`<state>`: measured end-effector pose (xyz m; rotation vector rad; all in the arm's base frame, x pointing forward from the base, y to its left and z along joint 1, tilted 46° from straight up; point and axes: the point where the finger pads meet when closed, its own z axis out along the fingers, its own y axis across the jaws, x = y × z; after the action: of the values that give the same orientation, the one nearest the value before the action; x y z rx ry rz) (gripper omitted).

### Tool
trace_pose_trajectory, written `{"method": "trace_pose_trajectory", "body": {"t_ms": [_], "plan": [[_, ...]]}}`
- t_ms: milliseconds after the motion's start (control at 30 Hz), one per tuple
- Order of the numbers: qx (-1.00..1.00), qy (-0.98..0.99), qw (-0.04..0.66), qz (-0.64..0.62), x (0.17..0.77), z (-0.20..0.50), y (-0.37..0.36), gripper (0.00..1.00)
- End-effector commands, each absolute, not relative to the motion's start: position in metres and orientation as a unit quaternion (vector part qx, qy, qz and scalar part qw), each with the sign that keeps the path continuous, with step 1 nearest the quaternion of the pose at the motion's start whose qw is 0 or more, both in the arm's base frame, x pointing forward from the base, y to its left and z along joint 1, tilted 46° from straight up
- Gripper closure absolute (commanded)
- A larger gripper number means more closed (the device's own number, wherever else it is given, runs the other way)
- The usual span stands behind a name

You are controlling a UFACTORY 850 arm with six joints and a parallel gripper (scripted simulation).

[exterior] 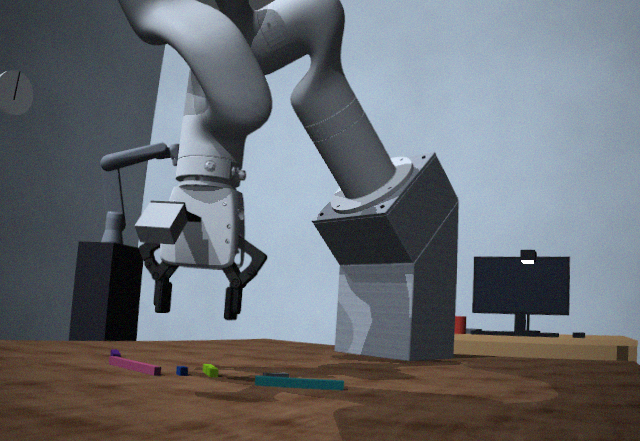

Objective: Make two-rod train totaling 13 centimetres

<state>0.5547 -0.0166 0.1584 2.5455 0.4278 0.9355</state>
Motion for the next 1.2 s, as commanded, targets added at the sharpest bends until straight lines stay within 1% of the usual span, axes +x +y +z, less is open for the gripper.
{"method": "trace_pose_trajectory", "body": {"t_ms": [0, 133, 1167], "plan": [[0.918, 0.079, 0.164, 0.354, 0.5602, 0.1667, -0.0231, 0.0], [0.92, 0.034, 0.147, 0.361, 0.5634, 0.1717, -0.0273, 0.0], [0.92, 0.033, 0.146, 0.361, 0.5634, 0.1718, -0.0274, 0.0]]}}
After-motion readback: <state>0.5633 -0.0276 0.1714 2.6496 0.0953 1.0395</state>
